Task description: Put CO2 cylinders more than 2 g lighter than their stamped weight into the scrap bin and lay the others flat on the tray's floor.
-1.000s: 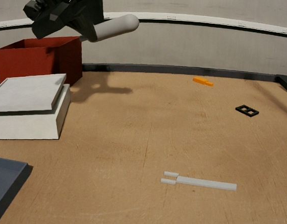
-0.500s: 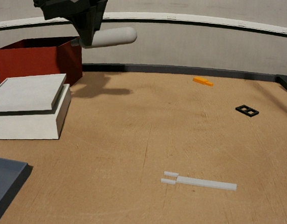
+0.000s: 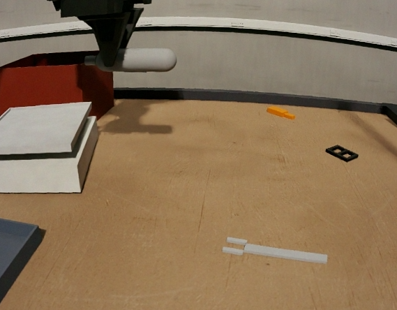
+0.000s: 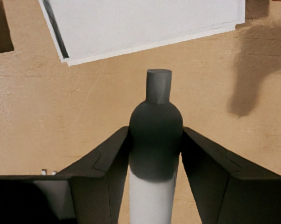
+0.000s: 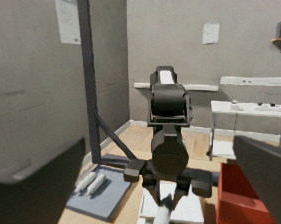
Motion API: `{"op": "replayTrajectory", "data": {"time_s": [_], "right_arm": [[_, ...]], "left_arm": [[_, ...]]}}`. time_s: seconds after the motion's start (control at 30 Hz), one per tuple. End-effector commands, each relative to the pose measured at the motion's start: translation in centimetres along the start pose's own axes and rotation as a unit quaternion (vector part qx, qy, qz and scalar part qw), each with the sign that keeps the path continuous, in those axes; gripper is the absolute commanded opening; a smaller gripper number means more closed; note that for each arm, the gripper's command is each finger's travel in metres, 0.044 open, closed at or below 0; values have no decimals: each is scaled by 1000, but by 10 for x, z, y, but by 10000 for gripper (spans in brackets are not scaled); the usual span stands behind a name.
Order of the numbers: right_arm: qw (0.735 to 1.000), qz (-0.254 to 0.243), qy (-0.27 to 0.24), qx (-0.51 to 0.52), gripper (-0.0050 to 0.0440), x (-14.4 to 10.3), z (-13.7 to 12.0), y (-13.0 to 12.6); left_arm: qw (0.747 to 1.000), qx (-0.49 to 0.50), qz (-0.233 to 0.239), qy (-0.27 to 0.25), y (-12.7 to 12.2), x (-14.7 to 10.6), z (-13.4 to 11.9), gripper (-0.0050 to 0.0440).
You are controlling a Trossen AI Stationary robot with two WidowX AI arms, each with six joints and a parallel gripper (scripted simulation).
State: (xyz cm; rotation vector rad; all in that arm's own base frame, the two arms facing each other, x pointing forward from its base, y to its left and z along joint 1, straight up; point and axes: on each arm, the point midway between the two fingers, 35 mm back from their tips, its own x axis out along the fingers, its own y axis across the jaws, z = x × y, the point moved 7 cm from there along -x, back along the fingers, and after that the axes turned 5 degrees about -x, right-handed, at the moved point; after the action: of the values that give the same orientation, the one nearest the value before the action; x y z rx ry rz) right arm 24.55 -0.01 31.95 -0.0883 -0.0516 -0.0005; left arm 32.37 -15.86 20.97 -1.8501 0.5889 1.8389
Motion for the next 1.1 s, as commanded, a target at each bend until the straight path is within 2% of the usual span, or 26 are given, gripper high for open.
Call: {"op": "replayTrajectory", "data": {"time_s": [0.0, 0.1, 0.27, 0.4, 0.47, 0.5, 0.73, 0.97, 1.03, 1.07], "right_arm": [[1000, -3, -10, 1, 440, -1, 8, 0], [1000, -2, -9, 1, 440, -1, 7, 0], [1000, -4, 3, 6, 440, 1, 11, 0], [998, -10, 57, 17, 440, 1, 12, 1], [998, -10, 57, 17, 440, 1, 12, 1], [997, -13, 79, 20, 440, 0, 13, 2], [991, -35, 122, 38, 440, -4, 39, 3], [980, -46, 192, 37, 440, -14, 39, 3], [980, -46, 192, 37, 440, -14, 39, 3], [972, -47, 227, 33, 440, -18, 32, 4]], "left_arm": [[1000, -3, -3, 21, -1, -15, 0, -50], [1000, -2, -3, 17, -2, -13, -1, -50], [1000, -1, -3, 18, -1, -13, 12, -50], [1000, -1, -3, 18, -1, -9, 35, -50], [1000, -1, -3, 18, -1, -9, 35, -50], [1000, -1, -3, 17, -1, -7, 44, -50], [1000, -1, -3, 15, 0, 5, 97, -50], [1000, -1, -3, 14, 1, 12, 128, -50], [1000, -1, -3, 14, 1, 12, 128, -50], [1000, -1, -3, 14, 1, 13, 132, -50]]}}
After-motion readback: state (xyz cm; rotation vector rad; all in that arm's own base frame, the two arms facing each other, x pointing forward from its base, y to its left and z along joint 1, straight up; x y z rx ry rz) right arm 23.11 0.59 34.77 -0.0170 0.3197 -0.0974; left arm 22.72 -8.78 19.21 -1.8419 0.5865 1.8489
